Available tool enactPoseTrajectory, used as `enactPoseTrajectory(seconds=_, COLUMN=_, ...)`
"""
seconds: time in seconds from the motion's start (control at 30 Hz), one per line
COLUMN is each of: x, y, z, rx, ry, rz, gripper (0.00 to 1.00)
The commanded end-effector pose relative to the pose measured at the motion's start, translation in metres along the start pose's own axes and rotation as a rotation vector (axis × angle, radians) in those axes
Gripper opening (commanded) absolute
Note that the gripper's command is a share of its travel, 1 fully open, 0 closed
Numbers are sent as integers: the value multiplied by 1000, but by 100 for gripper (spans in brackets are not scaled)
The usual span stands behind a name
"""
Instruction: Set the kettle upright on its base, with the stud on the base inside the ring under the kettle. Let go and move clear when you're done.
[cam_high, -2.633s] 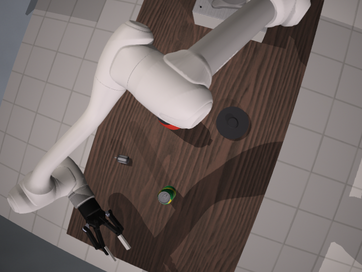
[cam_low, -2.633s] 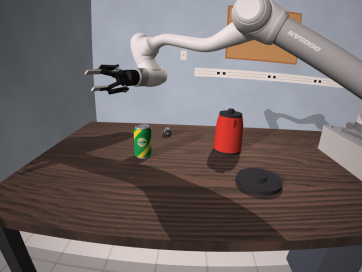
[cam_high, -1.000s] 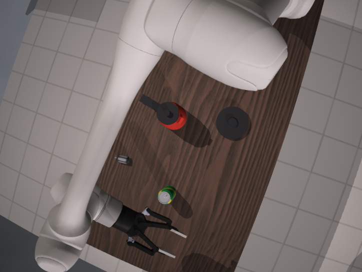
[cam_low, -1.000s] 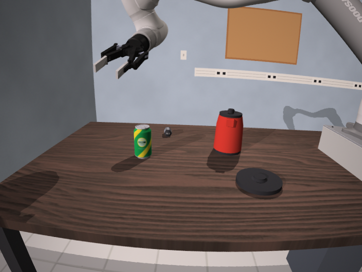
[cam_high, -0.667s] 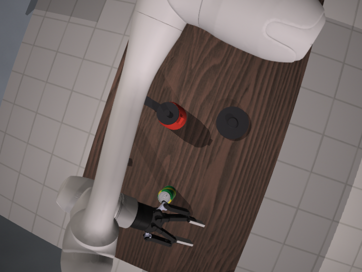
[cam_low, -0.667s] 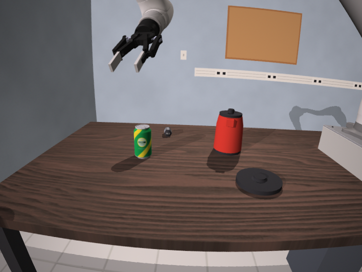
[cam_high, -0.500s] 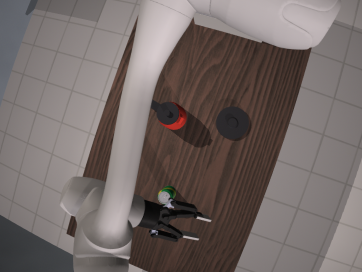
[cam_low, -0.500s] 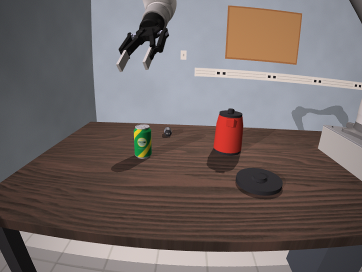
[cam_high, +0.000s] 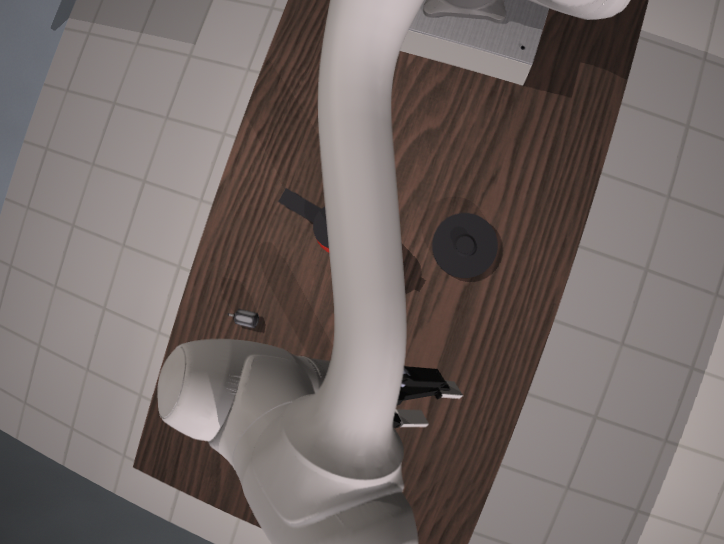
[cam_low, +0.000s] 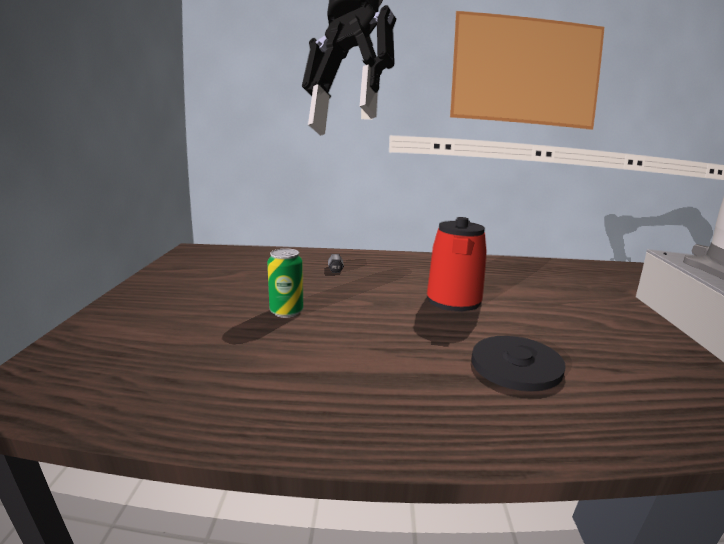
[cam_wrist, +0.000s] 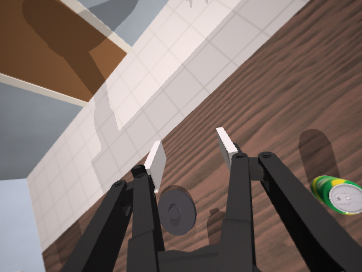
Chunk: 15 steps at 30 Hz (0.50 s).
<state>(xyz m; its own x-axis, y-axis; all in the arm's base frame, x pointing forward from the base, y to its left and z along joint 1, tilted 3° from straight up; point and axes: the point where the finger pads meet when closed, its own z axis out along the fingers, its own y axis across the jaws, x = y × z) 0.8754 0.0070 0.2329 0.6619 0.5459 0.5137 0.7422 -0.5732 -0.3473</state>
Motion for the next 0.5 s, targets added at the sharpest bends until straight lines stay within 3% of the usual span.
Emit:
enactPoseTrajectory(seconds=0.0, x=-5, y=-18, z=-3, rx=-14, ry=-51, rz=61, gripper=52)
enactPoseTrajectory(seconds=0.47, x=-40, y=-93, z=-26, rx=-154, ry=-242, rz=339, gripper=52)
